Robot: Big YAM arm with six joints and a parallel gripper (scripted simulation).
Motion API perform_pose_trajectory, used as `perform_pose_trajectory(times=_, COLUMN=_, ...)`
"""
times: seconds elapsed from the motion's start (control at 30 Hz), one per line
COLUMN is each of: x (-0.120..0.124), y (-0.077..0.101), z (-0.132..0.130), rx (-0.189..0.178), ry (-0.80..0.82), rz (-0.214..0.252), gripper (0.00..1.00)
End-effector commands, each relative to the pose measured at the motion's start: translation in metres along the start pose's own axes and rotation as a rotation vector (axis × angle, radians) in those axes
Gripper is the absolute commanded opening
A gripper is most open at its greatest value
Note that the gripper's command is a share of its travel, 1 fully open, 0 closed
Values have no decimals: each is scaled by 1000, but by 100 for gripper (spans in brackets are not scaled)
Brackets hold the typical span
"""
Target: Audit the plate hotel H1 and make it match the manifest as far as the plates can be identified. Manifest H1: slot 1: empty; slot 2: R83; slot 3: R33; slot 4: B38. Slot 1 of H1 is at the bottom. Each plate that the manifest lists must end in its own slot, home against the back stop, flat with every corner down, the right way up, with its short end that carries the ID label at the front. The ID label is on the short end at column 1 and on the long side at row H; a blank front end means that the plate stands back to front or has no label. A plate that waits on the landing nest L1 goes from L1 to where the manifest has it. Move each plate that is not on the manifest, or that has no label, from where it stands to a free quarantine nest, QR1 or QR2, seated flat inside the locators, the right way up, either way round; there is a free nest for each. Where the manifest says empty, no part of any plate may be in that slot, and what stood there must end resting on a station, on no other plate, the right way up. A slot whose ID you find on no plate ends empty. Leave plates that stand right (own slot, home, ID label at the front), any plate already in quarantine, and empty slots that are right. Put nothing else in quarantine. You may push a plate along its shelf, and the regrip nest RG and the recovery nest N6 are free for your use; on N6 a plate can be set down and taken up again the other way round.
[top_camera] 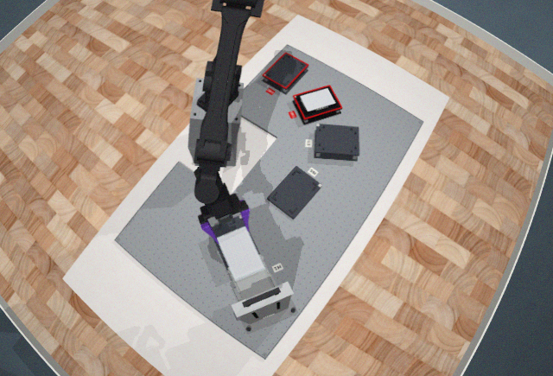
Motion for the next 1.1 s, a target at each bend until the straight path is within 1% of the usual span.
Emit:
perform_pose_trajectory(times=0.0, x=-14, y=10, z=-5, rx=14, ry=31, rz=-53, gripper=86)
perform_pose_trajectory(times=0.1, x=-13, y=11, z=-5, rx=14, ry=31, rz=-53, gripper=86)
perform_pose_trajectory(times=0.13, x=-14, y=7, z=-1, rx=4, ry=39, rz=-48, gripper=86)
perform_pose_trajectory(times=0.23, x=-9, y=14, z=-5, rx=14, ry=31, rz=-53, gripper=86)
perform_pose_trajectory(times=0.67, x=3, y=24, z=-6, rx=13, ry=27, rz=-44, gripper=86)
perform_pose_trajectory(times=0.7, x=2, y=22, z=-2, rx=3, ry=36, rz=-42, gripper=86)
perform_pose_trajectory(times=0.77, x=7, y=27, z=-6, rx=13, ry=25, rz=-40, gripper=86)
perform_pose_trajectory(times=1.07, x=20, y=35, z=-5, rx=10, ry=16, rz=-24, gripper=86)
Point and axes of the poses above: the point where the finger pads meet when closed, its own y axis back along the fingers, its own z axis across the jaws, x = y × z, the point moved 2 cm from there along y, back along the fingers, and after that the axes turned 3 degrees about -y, right-handed, at the moved point
